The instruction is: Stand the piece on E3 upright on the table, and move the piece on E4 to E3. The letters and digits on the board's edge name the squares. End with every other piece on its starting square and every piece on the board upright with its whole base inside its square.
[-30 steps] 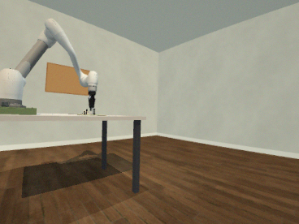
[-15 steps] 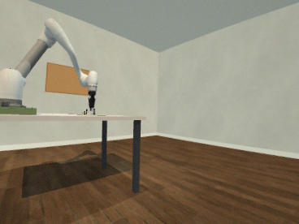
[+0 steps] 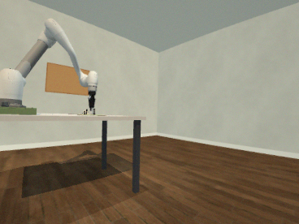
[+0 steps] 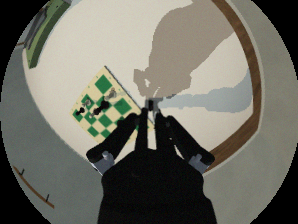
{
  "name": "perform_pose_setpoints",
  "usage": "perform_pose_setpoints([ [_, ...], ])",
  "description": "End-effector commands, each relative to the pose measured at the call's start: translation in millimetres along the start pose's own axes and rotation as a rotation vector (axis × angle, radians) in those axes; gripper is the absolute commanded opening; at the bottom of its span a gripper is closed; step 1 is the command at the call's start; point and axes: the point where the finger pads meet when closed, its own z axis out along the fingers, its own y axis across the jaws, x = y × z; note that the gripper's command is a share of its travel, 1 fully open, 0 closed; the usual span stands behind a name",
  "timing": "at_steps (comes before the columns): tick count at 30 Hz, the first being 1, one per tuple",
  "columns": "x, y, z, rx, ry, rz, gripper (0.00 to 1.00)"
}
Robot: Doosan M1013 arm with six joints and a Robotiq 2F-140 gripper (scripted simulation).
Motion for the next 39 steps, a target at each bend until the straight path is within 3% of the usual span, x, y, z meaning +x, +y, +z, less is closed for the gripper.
perform_pose_setpoints([
  [1, 0, 0, 0, 0.0, 0.0, 0.0, 0.0],
  [6, 0, 0, 0, 0.0, 0.0, 0.0, 0.0],
  [19, 0, 0, 0, 0.0, 0.0, 0.0, 0.22],
  [39, 0, 0, -10, 0.0, 0.0, 0.0, 0.22],
])
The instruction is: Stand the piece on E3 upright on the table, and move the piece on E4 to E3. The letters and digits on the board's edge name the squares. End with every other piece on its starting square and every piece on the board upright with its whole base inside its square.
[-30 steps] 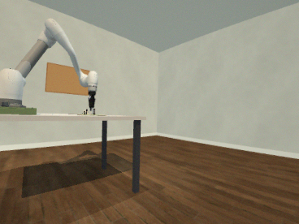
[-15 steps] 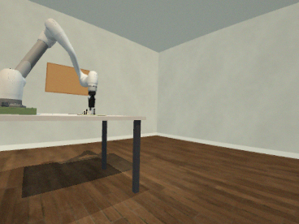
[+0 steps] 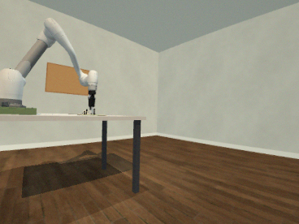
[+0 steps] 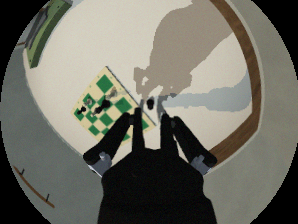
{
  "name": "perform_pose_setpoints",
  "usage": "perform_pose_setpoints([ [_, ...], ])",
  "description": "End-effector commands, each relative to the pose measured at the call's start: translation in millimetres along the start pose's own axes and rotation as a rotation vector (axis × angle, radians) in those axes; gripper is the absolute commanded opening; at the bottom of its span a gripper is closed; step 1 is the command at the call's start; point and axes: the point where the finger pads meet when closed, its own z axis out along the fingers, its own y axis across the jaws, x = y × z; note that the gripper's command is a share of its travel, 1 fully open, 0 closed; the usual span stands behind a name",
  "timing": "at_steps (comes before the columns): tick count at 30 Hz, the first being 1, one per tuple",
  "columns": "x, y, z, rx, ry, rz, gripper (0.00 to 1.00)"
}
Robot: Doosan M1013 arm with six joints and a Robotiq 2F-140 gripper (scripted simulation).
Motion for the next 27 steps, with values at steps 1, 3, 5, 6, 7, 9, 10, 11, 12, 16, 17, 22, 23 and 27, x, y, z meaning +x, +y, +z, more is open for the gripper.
perform_pose_setpoints([
  [1, 0, 0, -6, 0.0, 0.0, 0.0, 0.22],
  [3, 0, 0, -15, 0.0, 0.0, 0.0, 0.22],
  [5, 0, 0, -25, 0.0, 0.0, 0.0, 0.22],
  [6, 0, 0, -30, 0.0, 0.0, 0.0, 0.22],
  [7, 0, 0, -36, 0.0, 0.0, 0.0, 0.22],
  [9, 0, 0, -47, 0.0, 0.0, 0.0, 0.22],
  [10, 0, 0, -52, 0.0, 0.0, 0.0, 0.22],
  [11, 0, 0, -58, 0.0, 0.0, 0.0, 0.22],
  [12, 0, 0, -62, 0.0, 0.0, 0.0, 0.22],
  [16, 0, 0, -71, 0.0, 0.0, 0.0, 0.22],
  [17, 0, 0, -74, 0.0, 0.0, 0.0, 0.22],
  [22, 0, 0, -83, 0.0, 0.0, 0.0, 0.22],
  [23, 0, 0, -83, 0.0, 0.0, 0.0, 0.22],
  [27, 0, 0, -83, 0.0, 0.0, 0.0, 1.0],
])
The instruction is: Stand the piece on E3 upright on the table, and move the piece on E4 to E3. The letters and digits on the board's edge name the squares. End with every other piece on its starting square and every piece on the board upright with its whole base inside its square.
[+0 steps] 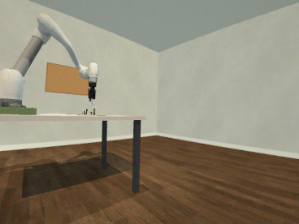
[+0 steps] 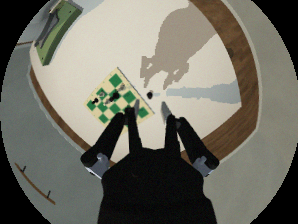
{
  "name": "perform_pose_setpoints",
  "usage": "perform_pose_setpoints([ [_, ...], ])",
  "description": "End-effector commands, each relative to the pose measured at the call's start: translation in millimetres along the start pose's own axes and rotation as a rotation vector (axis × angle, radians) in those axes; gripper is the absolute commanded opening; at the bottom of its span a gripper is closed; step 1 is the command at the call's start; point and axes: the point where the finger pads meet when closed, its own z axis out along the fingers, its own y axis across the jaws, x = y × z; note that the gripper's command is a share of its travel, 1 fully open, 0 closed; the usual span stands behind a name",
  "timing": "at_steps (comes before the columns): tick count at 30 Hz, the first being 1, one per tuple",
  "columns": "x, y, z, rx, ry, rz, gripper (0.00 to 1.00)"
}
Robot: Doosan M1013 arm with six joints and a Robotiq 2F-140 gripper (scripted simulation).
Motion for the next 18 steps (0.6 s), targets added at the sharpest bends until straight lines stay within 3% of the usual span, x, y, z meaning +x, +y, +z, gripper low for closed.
perform_pose_setpoints([
  [1, 0.0, 0.0, -0.2, 0.0, 0.0, 0.0, 1.0],
  [18, 0.2, -1.1, -0.3, 0.0, 0.0, 0.006, 1.0],
])
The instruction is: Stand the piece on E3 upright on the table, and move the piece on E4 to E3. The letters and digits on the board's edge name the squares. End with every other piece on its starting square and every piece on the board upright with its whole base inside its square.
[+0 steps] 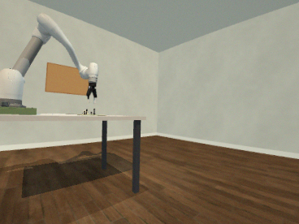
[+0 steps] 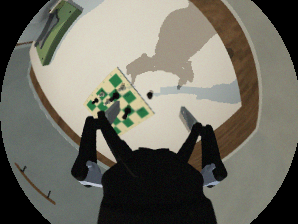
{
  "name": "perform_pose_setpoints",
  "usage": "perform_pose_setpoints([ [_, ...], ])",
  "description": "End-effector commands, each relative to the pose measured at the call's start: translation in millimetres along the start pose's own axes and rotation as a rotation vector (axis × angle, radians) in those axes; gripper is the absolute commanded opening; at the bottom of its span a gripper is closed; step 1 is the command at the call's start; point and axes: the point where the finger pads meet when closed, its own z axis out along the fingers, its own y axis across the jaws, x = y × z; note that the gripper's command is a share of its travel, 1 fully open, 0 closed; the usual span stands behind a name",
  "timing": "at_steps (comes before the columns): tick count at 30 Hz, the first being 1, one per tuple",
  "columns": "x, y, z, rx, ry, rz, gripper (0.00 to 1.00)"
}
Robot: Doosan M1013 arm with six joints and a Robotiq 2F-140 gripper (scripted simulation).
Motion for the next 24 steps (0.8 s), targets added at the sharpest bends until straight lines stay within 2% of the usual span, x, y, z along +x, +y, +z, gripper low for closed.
perform_pose_setpoints([
  [1, 1, -7, -1, 0.0, 0.0, 0.039, 1.0],
  [3, 6, -39, -5, 0.0, 0.0, 0.207, 1.0],
  [5, 6, -39, -5, 0.0, 0.0, 0.207, 1.0],
  [8, 17, -90, -9, 0.0, 0.0, 0.484, 1.0],
  [10, 19, -98, -10, 0.0, 0.0, 0.524, 1.0],
  [11, 19, -98, -10, 0.0, 0.0, 0.524, 0.22],
  [24, 19, -98, -10, 0.0, 0.0, 0.524, 0.22],
])
